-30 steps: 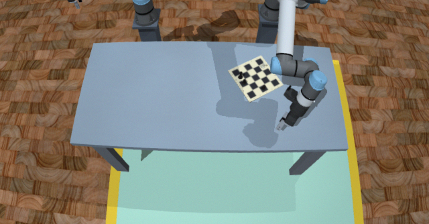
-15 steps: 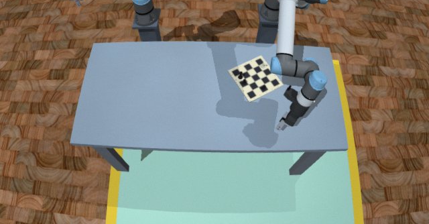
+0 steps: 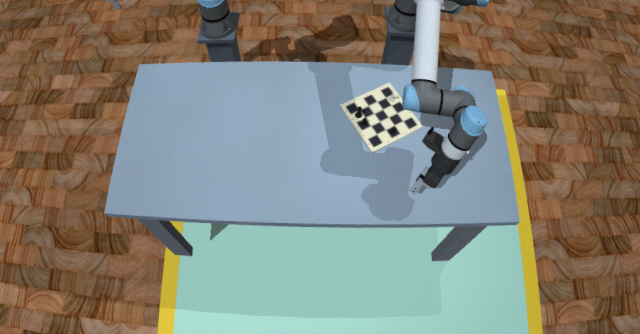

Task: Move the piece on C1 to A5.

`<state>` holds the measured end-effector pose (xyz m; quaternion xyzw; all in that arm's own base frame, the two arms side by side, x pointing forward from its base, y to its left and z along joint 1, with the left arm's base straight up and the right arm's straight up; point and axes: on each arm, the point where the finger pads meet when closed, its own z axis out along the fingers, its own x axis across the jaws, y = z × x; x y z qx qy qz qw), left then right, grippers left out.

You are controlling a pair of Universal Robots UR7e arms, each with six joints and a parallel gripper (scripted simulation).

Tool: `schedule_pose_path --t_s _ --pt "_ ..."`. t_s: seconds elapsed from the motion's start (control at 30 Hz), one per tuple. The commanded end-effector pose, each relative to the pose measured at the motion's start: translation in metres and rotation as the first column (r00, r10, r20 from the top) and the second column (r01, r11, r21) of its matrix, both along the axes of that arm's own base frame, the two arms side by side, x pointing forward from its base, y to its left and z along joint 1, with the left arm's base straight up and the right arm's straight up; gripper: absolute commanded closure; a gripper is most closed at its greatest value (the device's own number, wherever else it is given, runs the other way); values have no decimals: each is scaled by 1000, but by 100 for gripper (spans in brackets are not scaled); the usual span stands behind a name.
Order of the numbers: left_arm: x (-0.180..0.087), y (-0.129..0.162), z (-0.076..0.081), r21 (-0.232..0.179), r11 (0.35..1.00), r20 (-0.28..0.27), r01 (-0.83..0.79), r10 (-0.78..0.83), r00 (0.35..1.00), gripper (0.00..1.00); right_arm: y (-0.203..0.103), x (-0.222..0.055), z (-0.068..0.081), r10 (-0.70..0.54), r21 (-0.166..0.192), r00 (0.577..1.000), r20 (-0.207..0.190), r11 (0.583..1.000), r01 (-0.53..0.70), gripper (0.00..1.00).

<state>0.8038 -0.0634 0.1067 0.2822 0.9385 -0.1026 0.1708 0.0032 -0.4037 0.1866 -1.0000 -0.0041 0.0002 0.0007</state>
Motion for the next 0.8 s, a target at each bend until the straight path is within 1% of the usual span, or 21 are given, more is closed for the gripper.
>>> schedule_pose_path --t_s 0.0,0.13,0.27,0.47,0.53,0.63,0.77 --pt "-2 -3 1 5 1000 -9 26 -26 1000 0 0 0 0 0 -1 1000 0 1000 0 0" --pt "-8 -10 -1 16 996 -37 91 -90 995 0 0 0 0 0 -1 1000 0 1000 0 0" --pt "-18 -20 -3 27 982 -78 186 -184 980 0 0 0 0 0 -1 1000 0 1000 0 0" --pt "-36 -39 -7 39 931 -159 362 -352 922 0 0 0 0 0 -1 1000 0 1000 0 0" --pt "-36 -39 -7 39 931 -159 362 -352 922 0 0 0 0 0 -1 1000 0 1000 0 0" --pt "-47 -51 -9 40 883 -211 468 -451 867 0 0 0 0 0 -1 1000 0 1000 0 0" --pt "-57 -62 -12 35 826 -259 563 -536 803 0 0 0 0 0 -1 1000 0 1000 0 0"
